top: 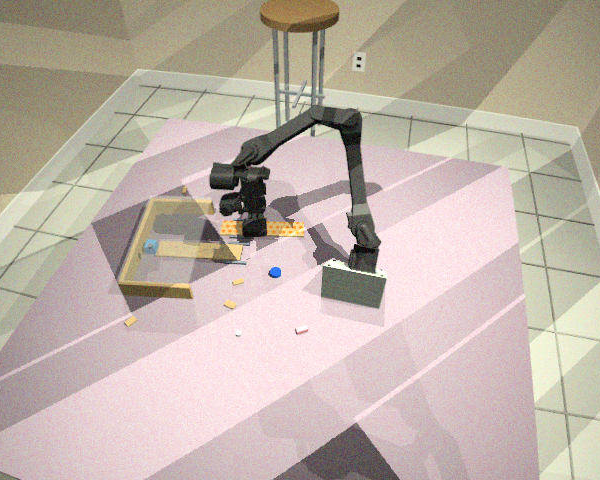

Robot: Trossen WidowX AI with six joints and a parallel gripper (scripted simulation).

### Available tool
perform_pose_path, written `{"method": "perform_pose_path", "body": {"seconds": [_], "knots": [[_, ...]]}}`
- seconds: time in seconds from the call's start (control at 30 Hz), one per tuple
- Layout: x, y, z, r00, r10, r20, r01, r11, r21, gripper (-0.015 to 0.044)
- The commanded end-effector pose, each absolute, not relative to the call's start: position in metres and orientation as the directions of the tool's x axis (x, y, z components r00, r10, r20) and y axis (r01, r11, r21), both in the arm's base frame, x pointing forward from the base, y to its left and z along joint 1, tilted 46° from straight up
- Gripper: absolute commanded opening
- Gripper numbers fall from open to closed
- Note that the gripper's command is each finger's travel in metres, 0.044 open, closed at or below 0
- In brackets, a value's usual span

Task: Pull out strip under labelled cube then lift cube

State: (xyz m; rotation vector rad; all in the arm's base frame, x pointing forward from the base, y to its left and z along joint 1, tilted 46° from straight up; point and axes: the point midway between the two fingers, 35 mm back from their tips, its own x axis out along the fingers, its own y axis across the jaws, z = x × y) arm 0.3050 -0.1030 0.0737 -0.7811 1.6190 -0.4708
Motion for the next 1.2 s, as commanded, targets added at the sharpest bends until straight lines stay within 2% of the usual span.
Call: {"method": "perform_pose_path", "body": {"seconds": [0.0,0.43,1.17], "knots": [[0.29,-0.097,0.069,-0.056,-0.711,-0.701,-0.226,0.693,-0.685,0.0],[0.283,-0.07,0.09,-0.056,-0.71,-0.702,-0.229,0.694,-0.683,0.0],[0.283,-0.069,0.091,-0.056,-0.71,-0.702,-0.229,0.694,-0.683,0.0]]}}
